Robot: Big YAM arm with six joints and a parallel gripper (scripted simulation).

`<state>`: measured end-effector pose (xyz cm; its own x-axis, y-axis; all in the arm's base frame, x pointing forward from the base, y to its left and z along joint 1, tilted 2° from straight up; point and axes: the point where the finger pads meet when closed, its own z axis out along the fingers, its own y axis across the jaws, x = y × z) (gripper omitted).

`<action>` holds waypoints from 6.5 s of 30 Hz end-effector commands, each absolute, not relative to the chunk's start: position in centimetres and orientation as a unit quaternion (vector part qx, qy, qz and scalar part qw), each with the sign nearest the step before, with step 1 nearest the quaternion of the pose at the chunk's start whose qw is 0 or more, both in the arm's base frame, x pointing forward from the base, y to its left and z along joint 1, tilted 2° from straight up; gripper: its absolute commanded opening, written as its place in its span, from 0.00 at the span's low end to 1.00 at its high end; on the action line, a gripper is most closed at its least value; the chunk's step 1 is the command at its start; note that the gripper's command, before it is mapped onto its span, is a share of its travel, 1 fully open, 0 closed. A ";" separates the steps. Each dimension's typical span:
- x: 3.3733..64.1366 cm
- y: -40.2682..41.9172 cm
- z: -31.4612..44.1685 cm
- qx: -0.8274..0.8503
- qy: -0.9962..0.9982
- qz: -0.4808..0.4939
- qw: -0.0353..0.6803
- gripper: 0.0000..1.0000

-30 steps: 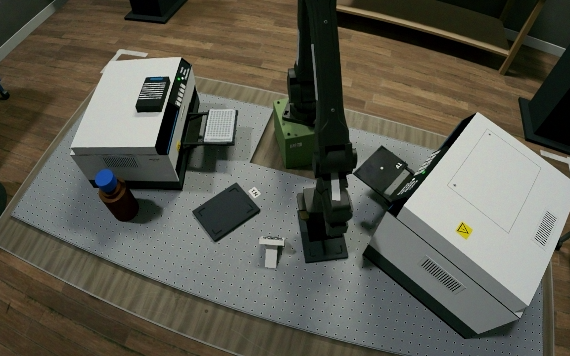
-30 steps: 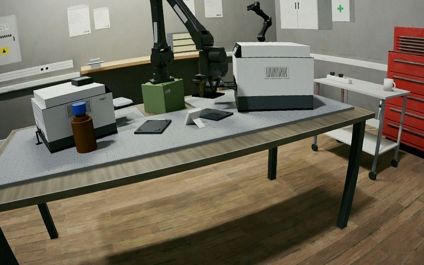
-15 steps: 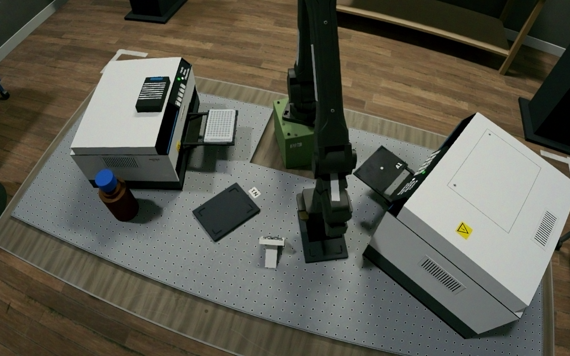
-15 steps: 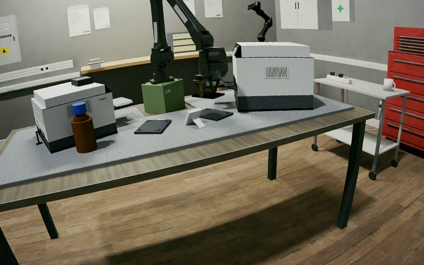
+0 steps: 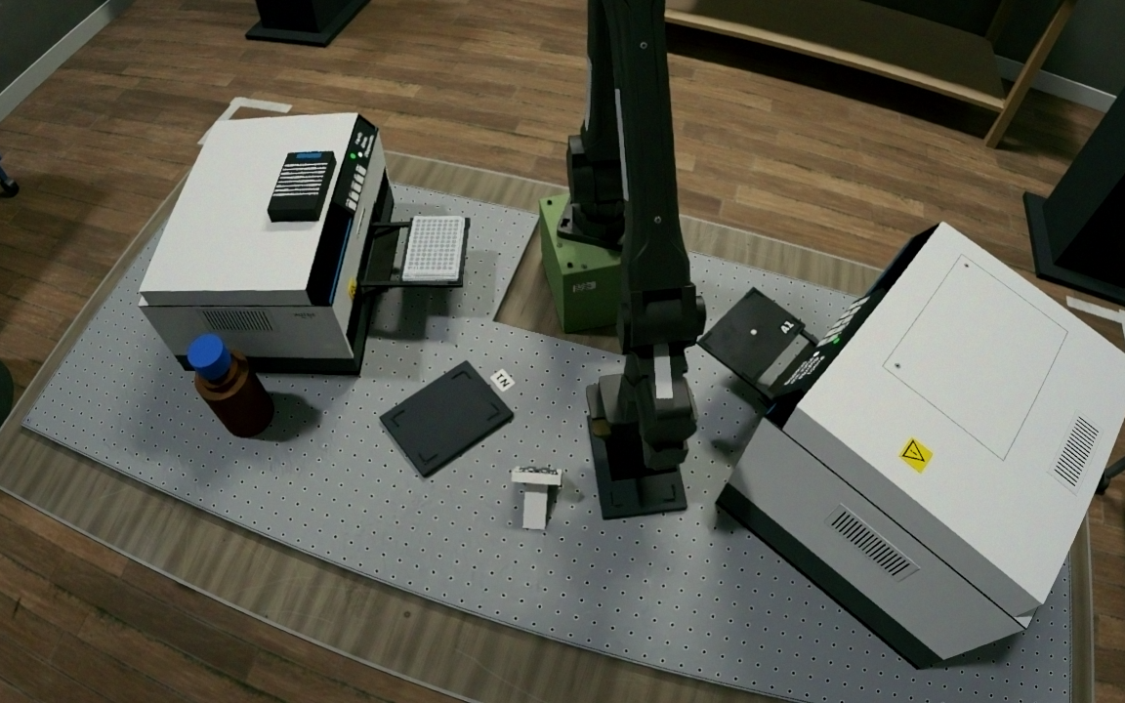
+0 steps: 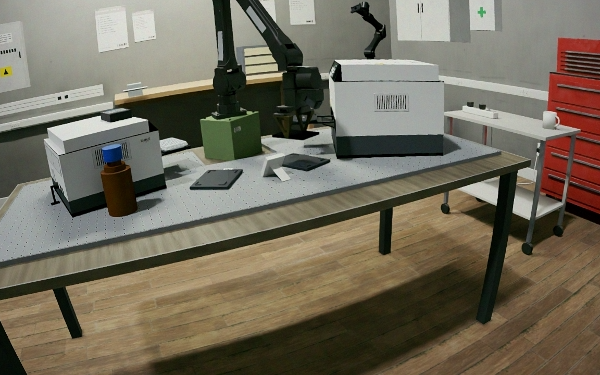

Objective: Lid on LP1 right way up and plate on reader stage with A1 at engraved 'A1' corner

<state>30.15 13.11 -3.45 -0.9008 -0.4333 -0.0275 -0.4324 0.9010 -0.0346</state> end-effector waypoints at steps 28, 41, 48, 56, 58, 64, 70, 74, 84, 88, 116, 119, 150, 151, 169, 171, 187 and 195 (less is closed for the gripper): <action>31.7 14.4 -4.8 -0.230 0.973 -0.008 0.032 0.85; 31.8 14.6 -5.3 -0.223 0.974 -0.008 0.035 0.85; 31.7 14.5 -4.5 -0.230 0.973 -0.008 0.035 0.85; 32.3 14.8 -4.1 -0.230 0.972 -0.005 0.051 0.85; 32.1 14.8 -4.3 -0.229 0.972 -0.004 0.052 0.85; 30.7 14.2 -5.7 -0.226 0.974 -0.008 0.034 0.85; 30.1 13.9 -6.4 -0.222 0.975 -0.013 0.014 0.85; 30.3 14.0 -6.4 -0.222 0.975 -0.013 0.011 0.85; 32.4 15.0 -5.1 -0.222 0.974 -0.005 0.047 0.85; 32.4 15.0 -5.2 -0.222 0.974 -0.005 0.047 0.85; 30.0 14.0 -8.3 -0.222 0.975 -0.013 0.016 0.85; 30.9 14.5 -7.7 -0.222 0.975 -0.010 0.028 0.85; 32.2 15.1 -7.3 -0.222 0.974 -0.007 0.042 0.85; 32.1 15.0 -7.5 -0.222 0.974 -0.007 0.040 0.85; 29.6 13.9 -9.6 -0.222 0.975 -0.014 0.013 0.85; 30.1 14.2 -9.7 -0.222 0.975 -0.013 0.018 0.85; 32.6 14.5 -7.5 -0.215 0.975 -0.007 0.047 0.85; 32.4 15.2 -8.1 -0.224 0.973 -0.005 0.051 0.85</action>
<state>30.16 13.74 -9.27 -0.9025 -0.4297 -0.0295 -0.4288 0.9028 -0.0333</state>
